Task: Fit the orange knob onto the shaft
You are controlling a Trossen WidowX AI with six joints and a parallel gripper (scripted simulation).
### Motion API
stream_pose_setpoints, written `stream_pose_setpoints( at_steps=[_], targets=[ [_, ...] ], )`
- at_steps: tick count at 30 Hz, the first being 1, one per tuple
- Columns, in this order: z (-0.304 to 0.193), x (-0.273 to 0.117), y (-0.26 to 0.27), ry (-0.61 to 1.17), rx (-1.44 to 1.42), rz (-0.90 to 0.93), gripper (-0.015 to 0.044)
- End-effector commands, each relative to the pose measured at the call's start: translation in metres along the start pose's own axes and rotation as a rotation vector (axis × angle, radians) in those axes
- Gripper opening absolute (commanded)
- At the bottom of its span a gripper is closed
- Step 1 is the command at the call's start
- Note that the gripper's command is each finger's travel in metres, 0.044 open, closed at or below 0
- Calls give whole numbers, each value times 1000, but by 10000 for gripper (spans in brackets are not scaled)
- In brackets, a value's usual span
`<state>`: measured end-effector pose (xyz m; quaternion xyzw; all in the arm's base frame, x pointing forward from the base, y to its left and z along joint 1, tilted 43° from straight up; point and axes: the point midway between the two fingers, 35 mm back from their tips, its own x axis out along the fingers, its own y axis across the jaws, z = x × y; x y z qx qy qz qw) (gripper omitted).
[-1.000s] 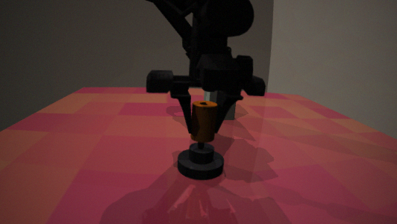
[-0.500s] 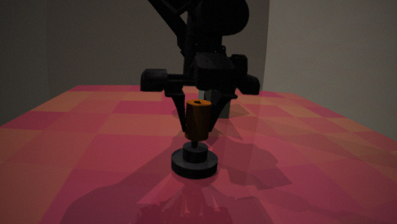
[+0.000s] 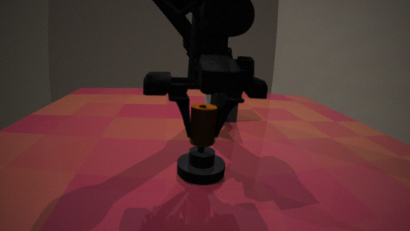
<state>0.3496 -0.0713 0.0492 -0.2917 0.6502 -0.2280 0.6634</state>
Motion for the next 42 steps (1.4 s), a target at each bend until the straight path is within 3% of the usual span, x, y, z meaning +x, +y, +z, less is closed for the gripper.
stream_pose_setpoints(
  at_steps=[1,42],
  targets=[
    [1,0,0,-3,-4,-2,0],
    [0,-5,1,-3,-57,-2,0]
  ],
)
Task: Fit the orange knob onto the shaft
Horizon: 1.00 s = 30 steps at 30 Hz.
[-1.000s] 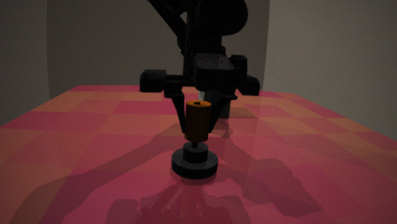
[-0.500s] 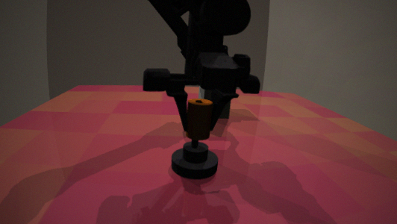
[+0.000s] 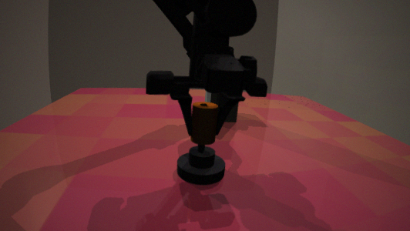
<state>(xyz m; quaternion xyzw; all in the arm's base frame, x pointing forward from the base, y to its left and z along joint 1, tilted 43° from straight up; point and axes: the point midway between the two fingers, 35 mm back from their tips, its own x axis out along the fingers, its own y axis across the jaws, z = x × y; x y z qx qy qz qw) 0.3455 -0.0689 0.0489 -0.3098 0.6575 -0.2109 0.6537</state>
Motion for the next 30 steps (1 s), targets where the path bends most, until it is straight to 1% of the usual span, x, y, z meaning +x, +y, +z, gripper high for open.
stream_pose_setpoints(
  at_steps=[1,30],
  targets=[
    [4,-3,-1,-7,-2,-1,0],
    [3,-2,-1,-7,-2,-1,0]
  ],
)
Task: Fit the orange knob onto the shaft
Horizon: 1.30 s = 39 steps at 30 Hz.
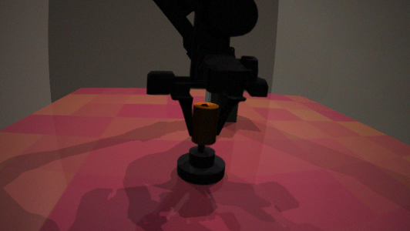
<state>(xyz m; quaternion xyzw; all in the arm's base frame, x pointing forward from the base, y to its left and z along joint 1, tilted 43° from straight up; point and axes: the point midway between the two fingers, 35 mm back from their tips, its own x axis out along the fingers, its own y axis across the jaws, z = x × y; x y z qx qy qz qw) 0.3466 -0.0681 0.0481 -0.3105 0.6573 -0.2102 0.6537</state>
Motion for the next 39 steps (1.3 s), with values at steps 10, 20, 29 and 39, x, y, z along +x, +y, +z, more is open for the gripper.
stream_pose_setpoints(
  at_steps=[10,20,29,39],
  targets=[
    [2,3,-2,-6,0,-1,0],
    [2,1,-1,-6,0,-1,0],
    [-1,-1,1,-6,-49,-1,0],
    [0,2,-1,-6,-52,-1,0]
  ],
)
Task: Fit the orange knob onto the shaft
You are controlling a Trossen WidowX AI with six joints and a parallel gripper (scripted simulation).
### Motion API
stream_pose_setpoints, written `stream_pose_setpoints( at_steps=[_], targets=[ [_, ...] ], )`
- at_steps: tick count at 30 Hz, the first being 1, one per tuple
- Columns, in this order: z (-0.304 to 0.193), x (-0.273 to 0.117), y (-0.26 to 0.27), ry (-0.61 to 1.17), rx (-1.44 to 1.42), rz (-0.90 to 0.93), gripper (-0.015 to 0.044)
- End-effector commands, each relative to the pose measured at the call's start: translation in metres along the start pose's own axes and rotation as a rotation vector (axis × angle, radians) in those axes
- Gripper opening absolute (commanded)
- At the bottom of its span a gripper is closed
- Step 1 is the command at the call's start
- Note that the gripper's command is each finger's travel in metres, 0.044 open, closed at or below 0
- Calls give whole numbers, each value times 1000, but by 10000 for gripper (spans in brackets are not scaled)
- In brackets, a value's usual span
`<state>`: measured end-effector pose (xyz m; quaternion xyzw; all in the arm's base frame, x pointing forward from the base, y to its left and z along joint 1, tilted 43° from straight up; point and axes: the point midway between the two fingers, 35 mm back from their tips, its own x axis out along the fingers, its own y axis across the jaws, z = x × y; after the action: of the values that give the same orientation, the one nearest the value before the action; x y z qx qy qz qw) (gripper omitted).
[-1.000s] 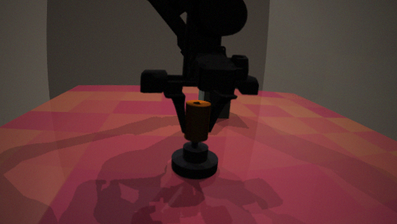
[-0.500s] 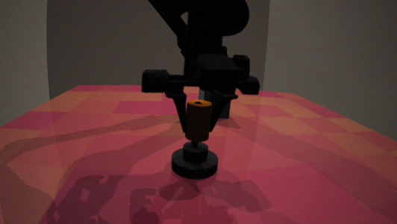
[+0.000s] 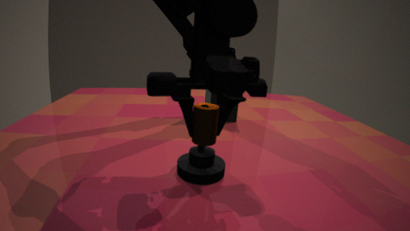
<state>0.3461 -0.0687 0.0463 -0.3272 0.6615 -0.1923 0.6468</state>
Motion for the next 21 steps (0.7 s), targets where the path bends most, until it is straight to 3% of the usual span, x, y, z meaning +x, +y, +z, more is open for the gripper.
stream_pose_setpoints(
  at_steps=[1,12,21],
  targets=[
    [1,0,-2,-3,-1,-2,0],
    [2,-4,-3,-3,-9,-2,0],
    [6,-4,-3,-3,-210,-2,0]
  ],
)
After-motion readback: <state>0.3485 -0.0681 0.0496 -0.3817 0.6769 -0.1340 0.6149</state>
